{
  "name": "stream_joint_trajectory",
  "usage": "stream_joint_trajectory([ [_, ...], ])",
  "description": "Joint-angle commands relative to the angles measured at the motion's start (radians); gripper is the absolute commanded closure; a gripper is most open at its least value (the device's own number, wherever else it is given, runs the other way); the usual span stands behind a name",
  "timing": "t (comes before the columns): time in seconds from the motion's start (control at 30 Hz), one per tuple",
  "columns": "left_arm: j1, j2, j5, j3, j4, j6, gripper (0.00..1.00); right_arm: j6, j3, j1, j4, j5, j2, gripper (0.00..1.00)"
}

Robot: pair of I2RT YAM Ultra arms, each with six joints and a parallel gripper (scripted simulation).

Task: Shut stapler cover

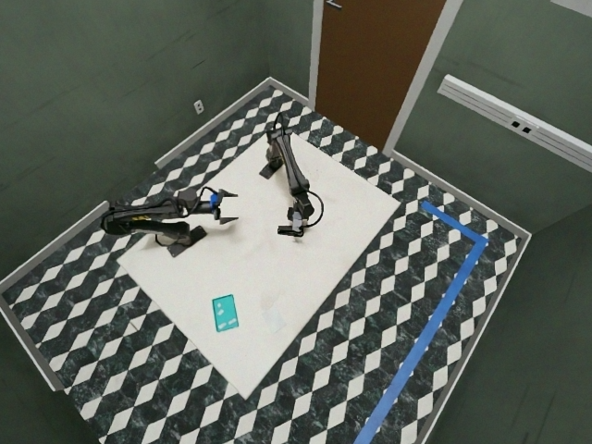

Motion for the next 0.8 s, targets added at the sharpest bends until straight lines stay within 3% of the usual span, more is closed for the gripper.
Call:
stream_joint_trajectory([
  [0.0, 0.009, 0.007, 0.012, -0.012, 0.023, 0.007, 1.00, -0.001, -0.001, -0.004, 0.017, -0.001, 0.003, 0.00],
  [0.77, 0.011, 0.019, 0.007, -0.055, 0.077, 0.007, 1.00, -0.001, -0.001, -0.004, 0.017, -0.001, 0.003, 0.00],
])
